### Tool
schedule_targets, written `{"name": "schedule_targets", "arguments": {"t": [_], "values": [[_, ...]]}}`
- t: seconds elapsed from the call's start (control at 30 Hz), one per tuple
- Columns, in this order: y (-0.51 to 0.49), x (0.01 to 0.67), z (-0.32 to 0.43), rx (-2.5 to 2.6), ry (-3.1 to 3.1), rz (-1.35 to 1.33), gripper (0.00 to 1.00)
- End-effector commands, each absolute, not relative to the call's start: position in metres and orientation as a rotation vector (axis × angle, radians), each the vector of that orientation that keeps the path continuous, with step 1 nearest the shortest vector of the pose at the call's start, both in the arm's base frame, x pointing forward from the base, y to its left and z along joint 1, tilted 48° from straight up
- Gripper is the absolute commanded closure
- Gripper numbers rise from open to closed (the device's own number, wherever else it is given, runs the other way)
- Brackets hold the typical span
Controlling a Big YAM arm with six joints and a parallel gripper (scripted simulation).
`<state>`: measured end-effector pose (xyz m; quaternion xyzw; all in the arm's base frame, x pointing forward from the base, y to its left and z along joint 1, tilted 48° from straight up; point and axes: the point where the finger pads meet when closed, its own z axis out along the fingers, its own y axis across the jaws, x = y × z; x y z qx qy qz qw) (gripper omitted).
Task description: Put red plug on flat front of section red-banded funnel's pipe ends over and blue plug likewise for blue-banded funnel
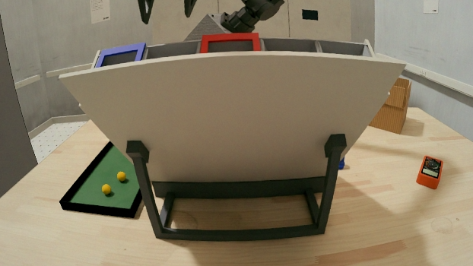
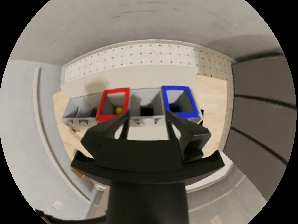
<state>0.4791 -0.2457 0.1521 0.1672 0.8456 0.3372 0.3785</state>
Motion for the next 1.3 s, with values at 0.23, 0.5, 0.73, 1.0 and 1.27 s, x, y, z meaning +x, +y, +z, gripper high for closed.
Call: {"name": "schedule_targets", "arguments": {"t": [0.23,0.5,0.73,1.0,1.27], "values": [[-0.2633,0.4871,0.1799,0.383,2.129,0.809,0.41],[-0.2633,0.4871,0.1799,0.383,2.129,0.809,0.41],[-0.2633,0.4871,0.1799,0.383,2.129,0.809,0.41],[-0.2633,0.4871,0.1799,0.382,2.129,0.809,0.41],[-0.2671,0.4894,0.1866,0.382,2.129,0.809,0.41]]}}
